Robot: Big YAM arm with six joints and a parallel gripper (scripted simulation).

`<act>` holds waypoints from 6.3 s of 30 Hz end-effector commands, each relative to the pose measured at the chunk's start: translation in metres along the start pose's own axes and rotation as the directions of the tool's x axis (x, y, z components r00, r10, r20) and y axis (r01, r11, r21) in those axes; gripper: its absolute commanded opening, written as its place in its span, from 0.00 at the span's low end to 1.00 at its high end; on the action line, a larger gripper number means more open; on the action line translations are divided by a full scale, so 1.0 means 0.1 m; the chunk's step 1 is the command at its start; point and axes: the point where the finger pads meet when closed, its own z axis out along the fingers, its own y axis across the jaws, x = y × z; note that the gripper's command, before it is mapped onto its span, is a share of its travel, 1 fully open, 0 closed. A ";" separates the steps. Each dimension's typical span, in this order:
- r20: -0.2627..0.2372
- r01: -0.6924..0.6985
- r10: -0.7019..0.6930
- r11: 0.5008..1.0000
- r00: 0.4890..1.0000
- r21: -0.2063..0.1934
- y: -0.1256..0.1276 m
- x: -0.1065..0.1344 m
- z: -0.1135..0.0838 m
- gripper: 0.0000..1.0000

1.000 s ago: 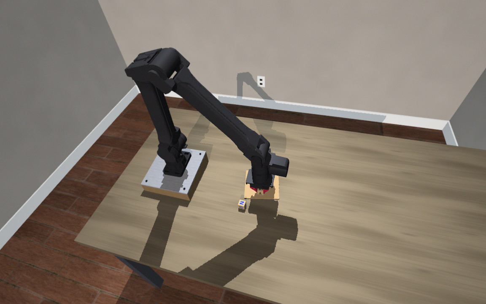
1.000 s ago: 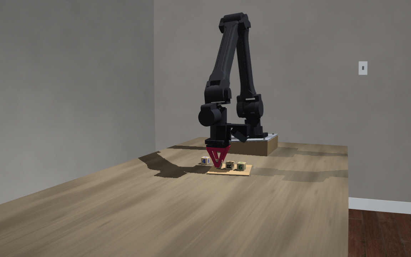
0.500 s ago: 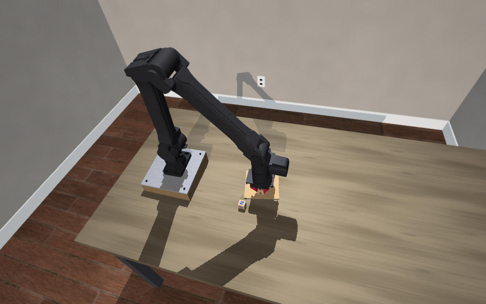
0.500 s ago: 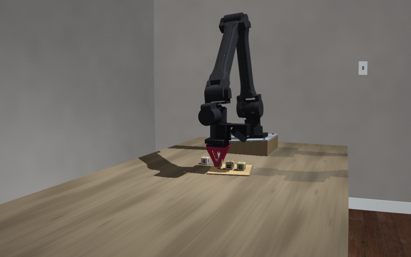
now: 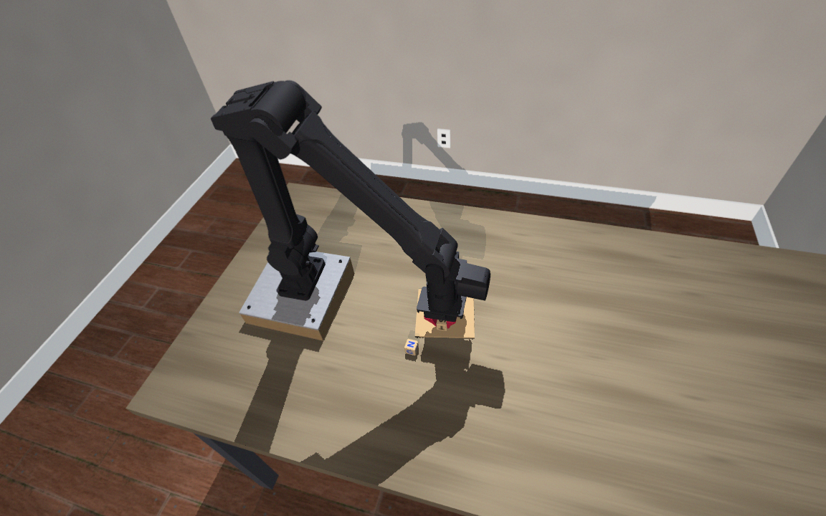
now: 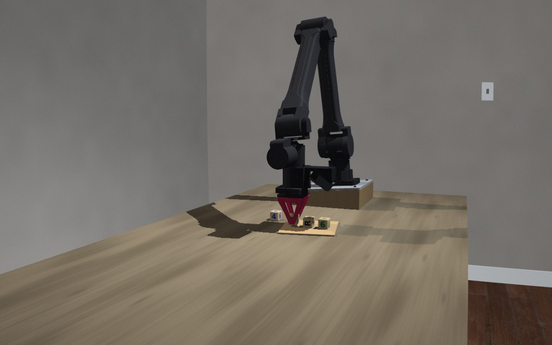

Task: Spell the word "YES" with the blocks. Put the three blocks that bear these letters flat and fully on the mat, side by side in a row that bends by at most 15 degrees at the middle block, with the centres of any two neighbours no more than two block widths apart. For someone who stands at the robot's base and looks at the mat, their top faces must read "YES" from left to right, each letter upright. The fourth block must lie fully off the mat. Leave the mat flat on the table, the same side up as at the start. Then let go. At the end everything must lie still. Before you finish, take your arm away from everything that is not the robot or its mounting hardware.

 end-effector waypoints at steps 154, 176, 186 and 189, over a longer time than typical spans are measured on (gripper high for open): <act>0.004 0.018 -0.018 1.000 1.000 0.006 0.02 -0.03 0.06 0.40; 0.004 0.017 -0.018 1.000 1.000 0.006 0.02 -0.03 0.06 0.47; 0.003 0.017 -0.017 1.000 1.000 0.017 0.02 -0.03 -0.08 0.47; 0.003 0.018 -0.018 1.000 1.000 0.008 0.03 -0.04 -0.07 0.47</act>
